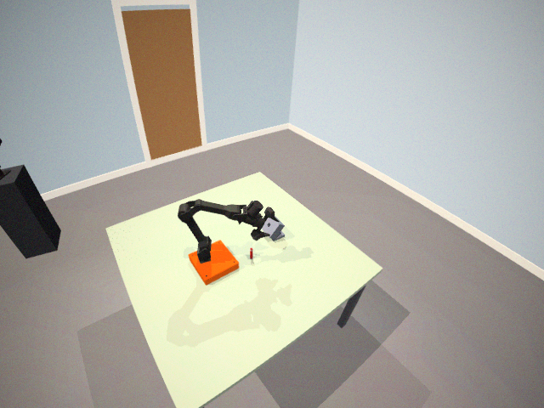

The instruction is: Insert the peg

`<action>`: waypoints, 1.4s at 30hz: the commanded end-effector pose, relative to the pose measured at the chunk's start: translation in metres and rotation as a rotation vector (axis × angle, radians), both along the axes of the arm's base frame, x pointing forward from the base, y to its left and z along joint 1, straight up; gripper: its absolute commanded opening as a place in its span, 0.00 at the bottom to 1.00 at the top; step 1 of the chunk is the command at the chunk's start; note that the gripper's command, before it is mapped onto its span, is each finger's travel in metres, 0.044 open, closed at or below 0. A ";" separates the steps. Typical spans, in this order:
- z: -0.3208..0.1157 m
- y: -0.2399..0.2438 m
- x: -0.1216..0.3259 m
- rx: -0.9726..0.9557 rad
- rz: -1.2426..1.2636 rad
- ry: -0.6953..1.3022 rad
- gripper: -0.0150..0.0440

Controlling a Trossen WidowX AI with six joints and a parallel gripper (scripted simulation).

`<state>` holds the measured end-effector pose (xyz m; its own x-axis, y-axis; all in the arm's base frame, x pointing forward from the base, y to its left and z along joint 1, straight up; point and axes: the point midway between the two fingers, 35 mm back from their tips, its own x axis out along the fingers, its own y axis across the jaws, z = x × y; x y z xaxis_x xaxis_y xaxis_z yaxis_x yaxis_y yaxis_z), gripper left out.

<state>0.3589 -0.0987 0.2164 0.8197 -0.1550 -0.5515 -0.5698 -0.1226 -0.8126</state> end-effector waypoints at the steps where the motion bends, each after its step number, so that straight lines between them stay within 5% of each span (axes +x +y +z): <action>1: -0.011 0.001 -0.002 0.081 -0.051 0.042 1.00; 42: -0.107 0.025 -0.058 0.767 -0.899 0.517 1.00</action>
<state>0.3058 -0.0743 0.1137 0.3001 -0.0462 -0.9528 -0.5174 0.8312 -0.2033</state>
